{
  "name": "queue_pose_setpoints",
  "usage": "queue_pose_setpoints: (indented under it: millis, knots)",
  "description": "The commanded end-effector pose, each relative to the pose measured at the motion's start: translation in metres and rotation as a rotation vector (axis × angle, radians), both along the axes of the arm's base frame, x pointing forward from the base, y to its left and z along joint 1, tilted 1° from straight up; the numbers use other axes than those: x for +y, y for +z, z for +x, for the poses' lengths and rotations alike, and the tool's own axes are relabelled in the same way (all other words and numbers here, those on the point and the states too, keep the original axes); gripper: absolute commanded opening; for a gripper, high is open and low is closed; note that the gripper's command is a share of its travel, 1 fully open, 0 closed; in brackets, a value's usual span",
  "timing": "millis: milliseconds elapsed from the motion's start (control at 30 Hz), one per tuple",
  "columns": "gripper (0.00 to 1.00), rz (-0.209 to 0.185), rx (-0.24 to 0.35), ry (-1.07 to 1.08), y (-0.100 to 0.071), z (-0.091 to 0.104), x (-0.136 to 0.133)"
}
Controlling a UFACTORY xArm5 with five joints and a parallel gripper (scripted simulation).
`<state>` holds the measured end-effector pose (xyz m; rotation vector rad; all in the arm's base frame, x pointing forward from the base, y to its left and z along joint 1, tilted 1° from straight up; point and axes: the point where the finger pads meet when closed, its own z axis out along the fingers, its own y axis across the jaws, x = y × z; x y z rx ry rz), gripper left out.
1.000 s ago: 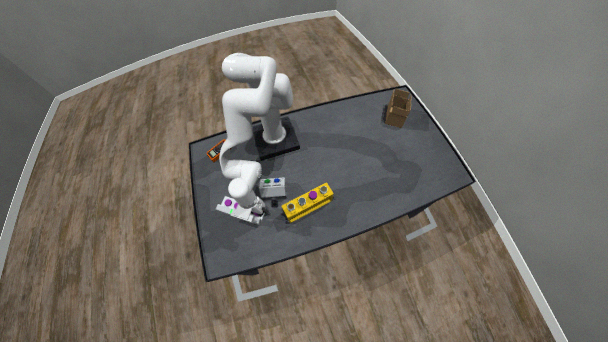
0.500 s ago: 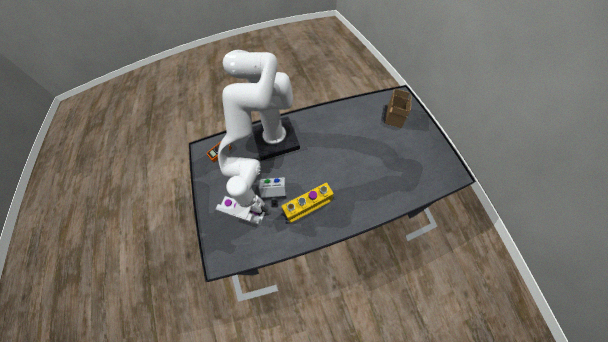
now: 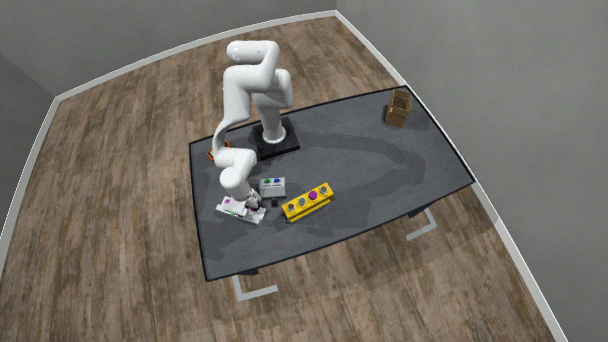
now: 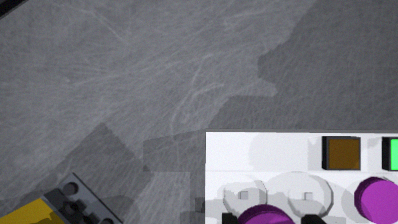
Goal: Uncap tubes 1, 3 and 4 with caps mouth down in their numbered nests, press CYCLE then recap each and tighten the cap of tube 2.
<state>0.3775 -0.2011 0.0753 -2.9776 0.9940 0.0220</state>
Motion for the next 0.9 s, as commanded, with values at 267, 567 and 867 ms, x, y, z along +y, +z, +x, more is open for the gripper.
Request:
queue_pose_setpoints:
  millis: [267,567,867]
  knots:
    - [0.00,-0.003,-0.001,0.000,0.054,0.001,0.000]
    - [0.00,-0.006,0.001,-0.250,0.059,0.004,0.024]
    - [0.00,-0.008,0.001,-0.390,0.059,0.012,0.082]
